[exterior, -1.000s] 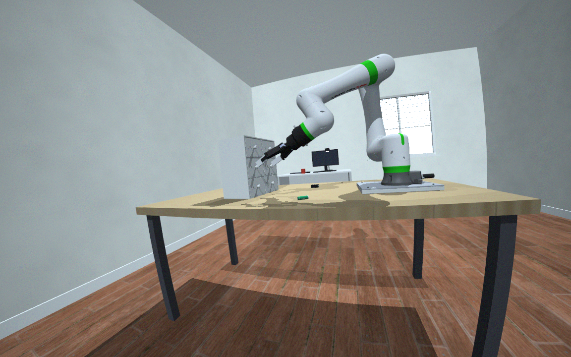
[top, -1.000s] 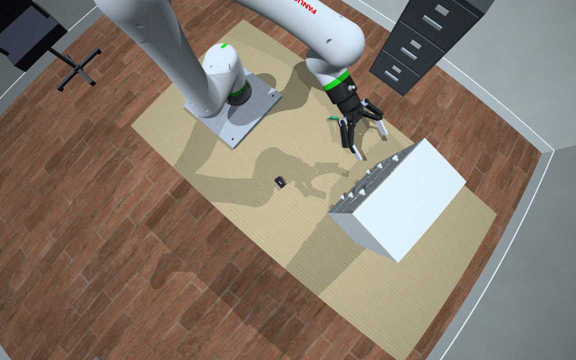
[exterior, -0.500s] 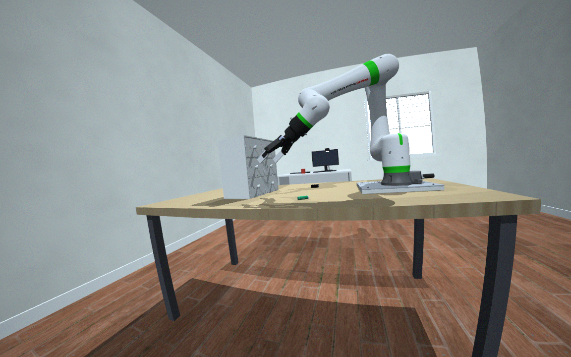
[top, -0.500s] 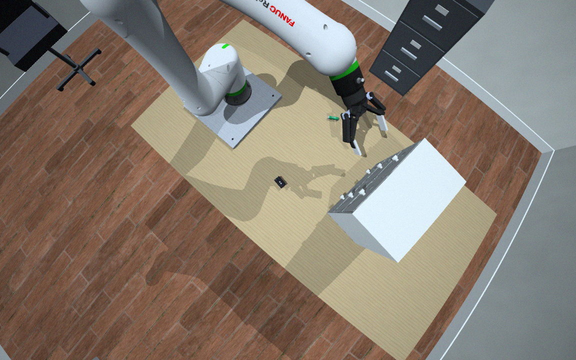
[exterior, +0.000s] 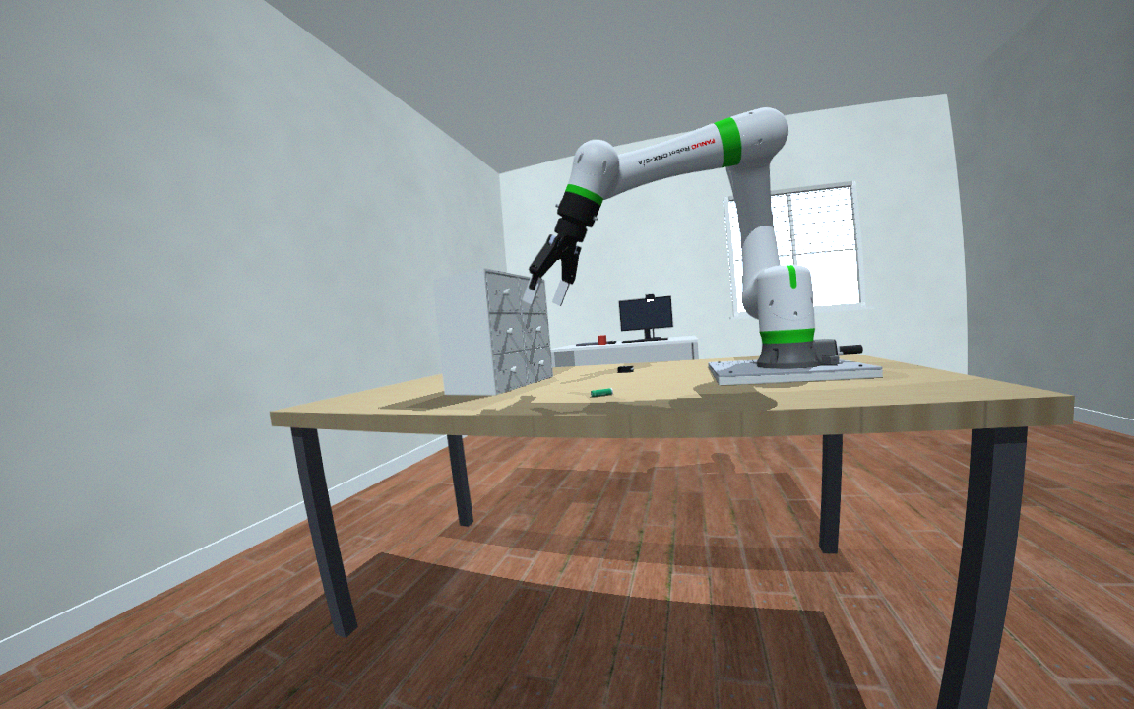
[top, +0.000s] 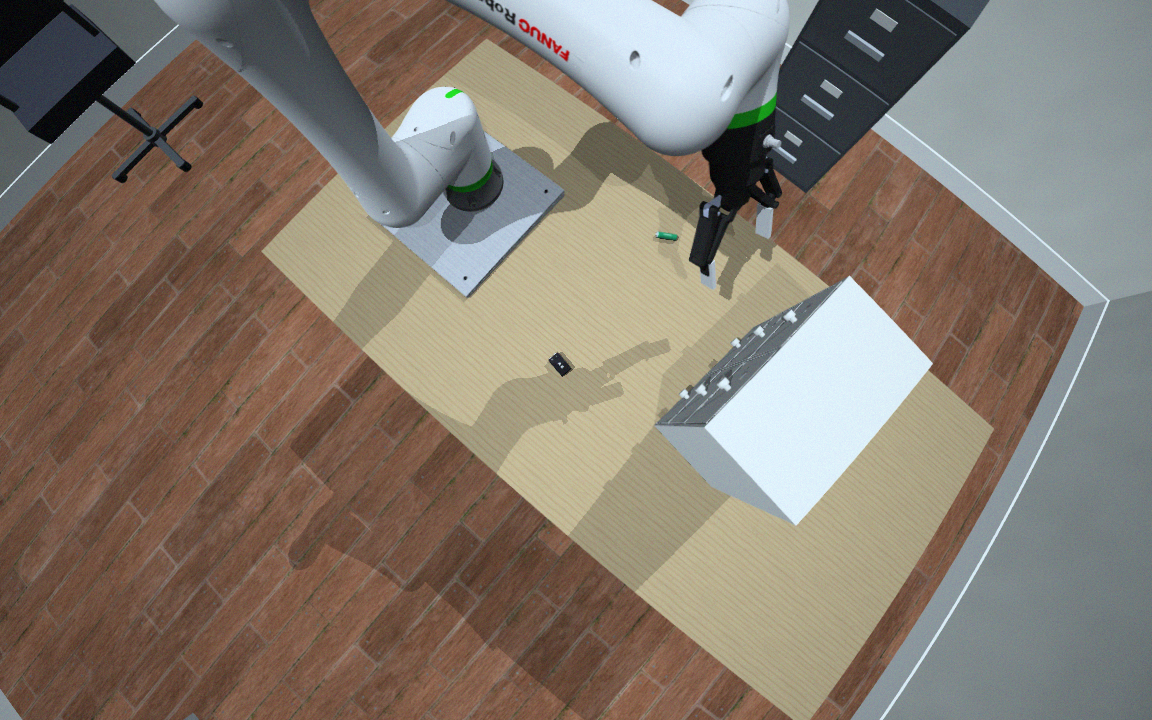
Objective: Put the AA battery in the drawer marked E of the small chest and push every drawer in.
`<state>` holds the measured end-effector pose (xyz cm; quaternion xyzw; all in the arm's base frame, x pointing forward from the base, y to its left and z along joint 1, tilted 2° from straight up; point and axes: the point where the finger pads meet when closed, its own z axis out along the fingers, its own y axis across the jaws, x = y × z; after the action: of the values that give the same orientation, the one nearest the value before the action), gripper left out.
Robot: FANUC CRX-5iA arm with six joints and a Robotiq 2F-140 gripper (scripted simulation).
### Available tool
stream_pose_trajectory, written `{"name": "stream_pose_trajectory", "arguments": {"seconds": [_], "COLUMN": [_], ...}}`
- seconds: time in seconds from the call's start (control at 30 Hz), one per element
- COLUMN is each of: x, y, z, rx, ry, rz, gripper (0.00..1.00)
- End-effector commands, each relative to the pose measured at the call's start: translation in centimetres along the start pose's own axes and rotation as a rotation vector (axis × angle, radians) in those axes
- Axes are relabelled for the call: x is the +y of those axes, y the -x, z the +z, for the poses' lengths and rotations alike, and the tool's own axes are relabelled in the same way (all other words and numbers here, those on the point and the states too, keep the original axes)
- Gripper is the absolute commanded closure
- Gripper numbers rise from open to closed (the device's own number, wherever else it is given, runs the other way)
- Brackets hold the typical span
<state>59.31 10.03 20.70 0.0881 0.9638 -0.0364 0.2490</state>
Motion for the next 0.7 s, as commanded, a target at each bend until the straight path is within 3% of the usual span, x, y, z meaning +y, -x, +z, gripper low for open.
{"name": "stream_pose_trajectory", "arguments": {"seconds": [0.0, 0.4, 0.67], "x": [-0.5, -0.5, -0.5], "y": [-0.5, -1.3, -1.5], "z": [-0.4, -3.1, -3.9], "rx": [0.165, 0.404, 0.474], "ry": [0.003, 0.002, 0.002], "rz": [-0.009, -0.009, -0.009], "gripper": [0.00, 0.00, 0.00]}}
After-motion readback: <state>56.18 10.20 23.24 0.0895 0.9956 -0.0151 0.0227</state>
